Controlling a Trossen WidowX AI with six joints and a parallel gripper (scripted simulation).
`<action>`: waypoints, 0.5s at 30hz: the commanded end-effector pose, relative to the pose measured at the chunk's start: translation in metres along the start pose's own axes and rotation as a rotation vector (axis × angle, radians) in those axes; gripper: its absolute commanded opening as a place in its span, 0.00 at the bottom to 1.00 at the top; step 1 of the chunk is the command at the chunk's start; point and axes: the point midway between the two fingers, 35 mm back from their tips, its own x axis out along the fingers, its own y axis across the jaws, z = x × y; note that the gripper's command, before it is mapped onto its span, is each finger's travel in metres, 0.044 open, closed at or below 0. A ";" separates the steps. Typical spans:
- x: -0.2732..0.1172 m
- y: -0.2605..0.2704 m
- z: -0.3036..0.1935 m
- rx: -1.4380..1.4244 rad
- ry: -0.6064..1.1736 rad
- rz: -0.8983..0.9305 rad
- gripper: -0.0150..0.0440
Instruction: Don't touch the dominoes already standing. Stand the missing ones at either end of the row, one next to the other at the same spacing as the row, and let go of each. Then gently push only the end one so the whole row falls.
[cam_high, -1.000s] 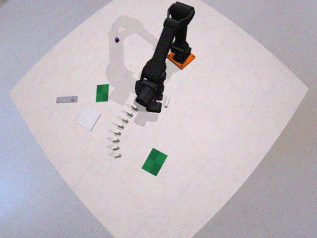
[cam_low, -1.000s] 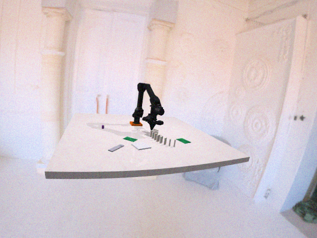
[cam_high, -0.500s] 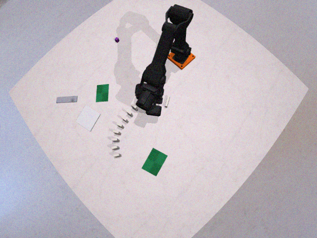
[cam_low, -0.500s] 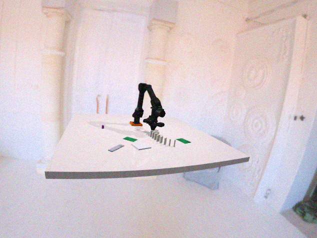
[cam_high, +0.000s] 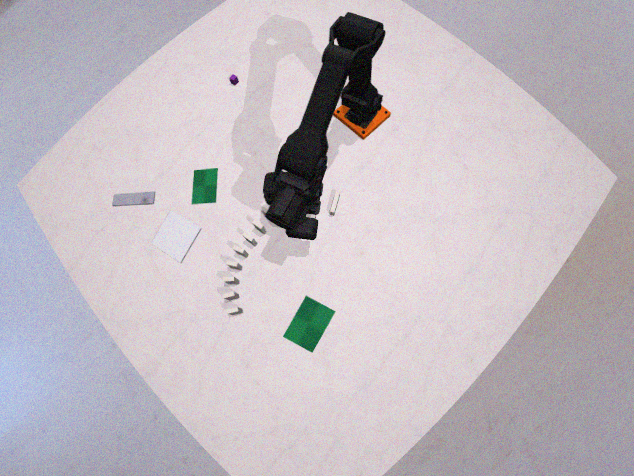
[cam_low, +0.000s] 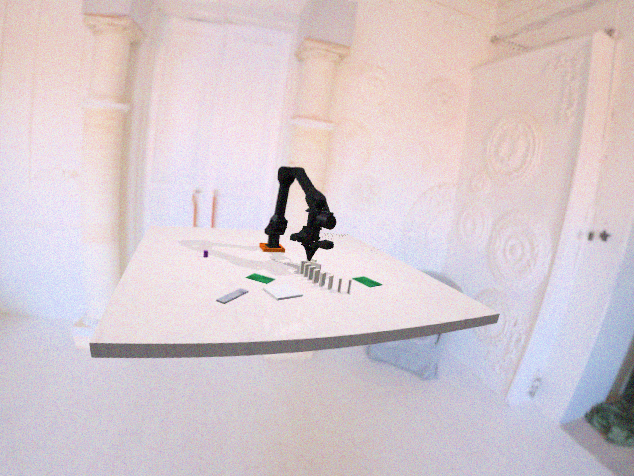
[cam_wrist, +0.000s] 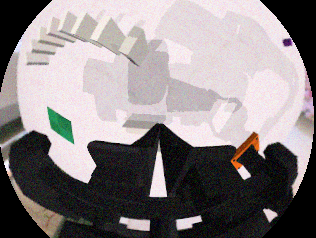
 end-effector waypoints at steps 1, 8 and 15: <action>-0.035 0.016 -0.001 0.002 0.003 0.008 0.25; -0.054 0.022 -0.006 0.009 0.017 0.002 0.25; -0.055 0.031 -0.007 -0.529 0.016 0.007 0.57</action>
